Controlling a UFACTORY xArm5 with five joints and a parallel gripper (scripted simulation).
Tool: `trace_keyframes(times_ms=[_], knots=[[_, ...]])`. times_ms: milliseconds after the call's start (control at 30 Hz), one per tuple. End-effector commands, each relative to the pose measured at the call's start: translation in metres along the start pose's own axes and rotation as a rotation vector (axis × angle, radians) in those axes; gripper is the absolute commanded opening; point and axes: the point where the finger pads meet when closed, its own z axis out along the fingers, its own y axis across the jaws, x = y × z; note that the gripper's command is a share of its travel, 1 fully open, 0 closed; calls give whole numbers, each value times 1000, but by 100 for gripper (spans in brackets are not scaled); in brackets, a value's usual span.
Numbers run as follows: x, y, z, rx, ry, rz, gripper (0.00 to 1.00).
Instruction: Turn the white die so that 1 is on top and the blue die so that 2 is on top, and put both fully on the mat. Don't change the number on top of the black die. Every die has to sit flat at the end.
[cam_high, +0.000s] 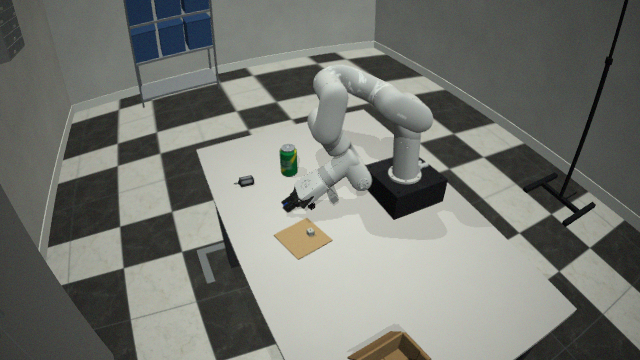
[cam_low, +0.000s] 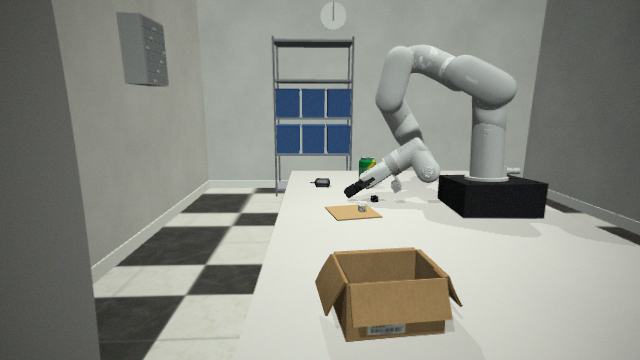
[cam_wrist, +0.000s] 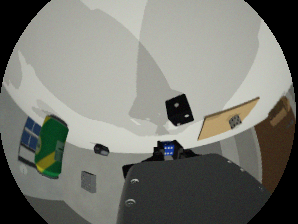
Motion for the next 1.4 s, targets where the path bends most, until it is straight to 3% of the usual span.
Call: trace_keyframes(times_ms=[0, 1367], knots=[[-1, 0, 0, 0, -2, 0, 15], [7, 0, 6, 1, -2, 0, 15]])
